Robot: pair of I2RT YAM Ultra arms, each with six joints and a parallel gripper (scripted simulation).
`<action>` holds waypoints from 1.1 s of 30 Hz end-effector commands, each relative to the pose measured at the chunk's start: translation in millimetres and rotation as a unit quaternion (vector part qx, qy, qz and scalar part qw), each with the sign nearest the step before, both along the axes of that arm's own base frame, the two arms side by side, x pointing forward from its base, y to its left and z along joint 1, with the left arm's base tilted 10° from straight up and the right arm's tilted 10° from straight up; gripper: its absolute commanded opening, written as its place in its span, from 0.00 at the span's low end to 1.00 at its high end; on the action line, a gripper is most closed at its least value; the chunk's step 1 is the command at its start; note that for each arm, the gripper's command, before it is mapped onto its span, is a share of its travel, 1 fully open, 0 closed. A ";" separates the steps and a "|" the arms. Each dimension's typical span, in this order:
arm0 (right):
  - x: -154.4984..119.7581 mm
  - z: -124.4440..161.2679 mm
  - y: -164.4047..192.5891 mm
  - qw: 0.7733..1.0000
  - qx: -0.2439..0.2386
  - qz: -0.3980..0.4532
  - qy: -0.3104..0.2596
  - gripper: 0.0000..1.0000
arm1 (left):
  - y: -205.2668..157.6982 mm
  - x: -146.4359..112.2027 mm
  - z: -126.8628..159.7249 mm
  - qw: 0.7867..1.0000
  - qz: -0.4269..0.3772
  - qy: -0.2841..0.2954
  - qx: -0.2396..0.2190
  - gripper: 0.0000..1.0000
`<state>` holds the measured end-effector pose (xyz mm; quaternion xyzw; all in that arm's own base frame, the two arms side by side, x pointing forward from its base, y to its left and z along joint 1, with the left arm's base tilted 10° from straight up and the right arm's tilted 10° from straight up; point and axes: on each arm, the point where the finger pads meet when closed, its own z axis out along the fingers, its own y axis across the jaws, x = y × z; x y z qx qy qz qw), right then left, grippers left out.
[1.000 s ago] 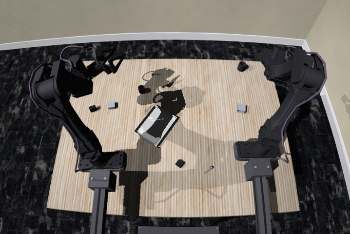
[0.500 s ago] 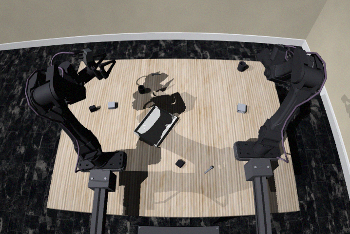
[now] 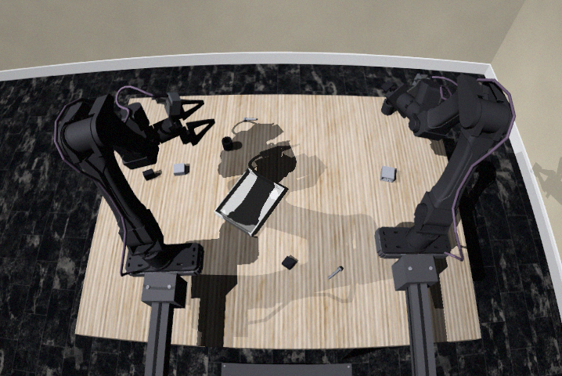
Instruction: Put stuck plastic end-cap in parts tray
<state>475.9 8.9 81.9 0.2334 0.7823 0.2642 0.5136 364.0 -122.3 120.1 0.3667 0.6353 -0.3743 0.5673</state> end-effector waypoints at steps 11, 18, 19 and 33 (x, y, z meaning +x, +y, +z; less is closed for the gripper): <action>-78.0 -72.0 158.9 0.938 0.204 0.267 0.080 0.00 | -118.3 -6.4 -81.1 0.974 -0.197 -0.016 0.107 1.00; -140.3 -103.4 203.3 0.888 0.255 0.351 0.156 0.00 | -168.8 -5.2 -110.6 0.955 -0.265 -0.028 0.131 1.00; -148.0 -105.9 207.7 0.882 0.258 0.360 0.163 0.00 | -175.3 -5.1 -114.3 0.952 -0.273 -0.030 0.134 1.00; -176.9 -116.7 223.9 0.860 0.266 0.390 0.194 0.00 | -234.4 -10.7 -157.2 0.916 -0.361 -0.025 0.175 1.00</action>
